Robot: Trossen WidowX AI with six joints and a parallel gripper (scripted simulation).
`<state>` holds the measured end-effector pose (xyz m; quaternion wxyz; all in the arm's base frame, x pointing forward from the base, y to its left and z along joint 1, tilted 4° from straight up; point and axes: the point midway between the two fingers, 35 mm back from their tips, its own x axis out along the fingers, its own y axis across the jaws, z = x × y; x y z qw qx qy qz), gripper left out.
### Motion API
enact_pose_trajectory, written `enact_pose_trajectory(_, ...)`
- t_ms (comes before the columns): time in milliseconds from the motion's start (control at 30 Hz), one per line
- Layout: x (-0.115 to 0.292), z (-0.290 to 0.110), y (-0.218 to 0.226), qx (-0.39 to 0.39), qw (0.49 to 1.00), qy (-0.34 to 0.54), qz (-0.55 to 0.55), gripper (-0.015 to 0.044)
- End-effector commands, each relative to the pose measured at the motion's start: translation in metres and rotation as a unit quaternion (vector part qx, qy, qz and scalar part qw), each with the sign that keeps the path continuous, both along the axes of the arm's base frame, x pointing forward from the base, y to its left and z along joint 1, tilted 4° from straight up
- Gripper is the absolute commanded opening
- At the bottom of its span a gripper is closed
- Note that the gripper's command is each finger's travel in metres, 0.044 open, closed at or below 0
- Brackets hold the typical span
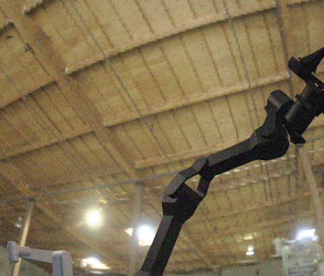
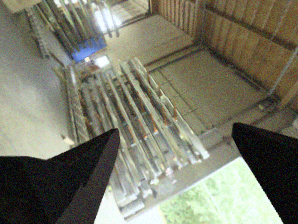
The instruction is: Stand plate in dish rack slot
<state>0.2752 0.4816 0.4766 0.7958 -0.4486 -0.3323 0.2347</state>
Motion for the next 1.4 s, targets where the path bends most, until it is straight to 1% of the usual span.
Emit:
enact_pose_trajectory(0, 0.028, -0.021, -0.011, -0.027, 0.999, 0.031, -0.015, 0.04)
enact_pose_trajectory(333, 0.093, -0.074, -0.054, -0.079, 0.987, 0.123, -0.062, 0.04)
enact_pose_trajectory(733, 0.151, -0.132, -0.124, -0.117, 0.956, 0.236, -0.126, 0.04)
enact_pose_trajectory(1033, 0.178, -0.178, -0.185, -0.128, 0.918, 0.332, -0.175, 0.04)
enact_pose_trajectory(1367, 0.188, -0.231, -0.256, -0.117, 0.855, 0.45, -0.23, 0.04)
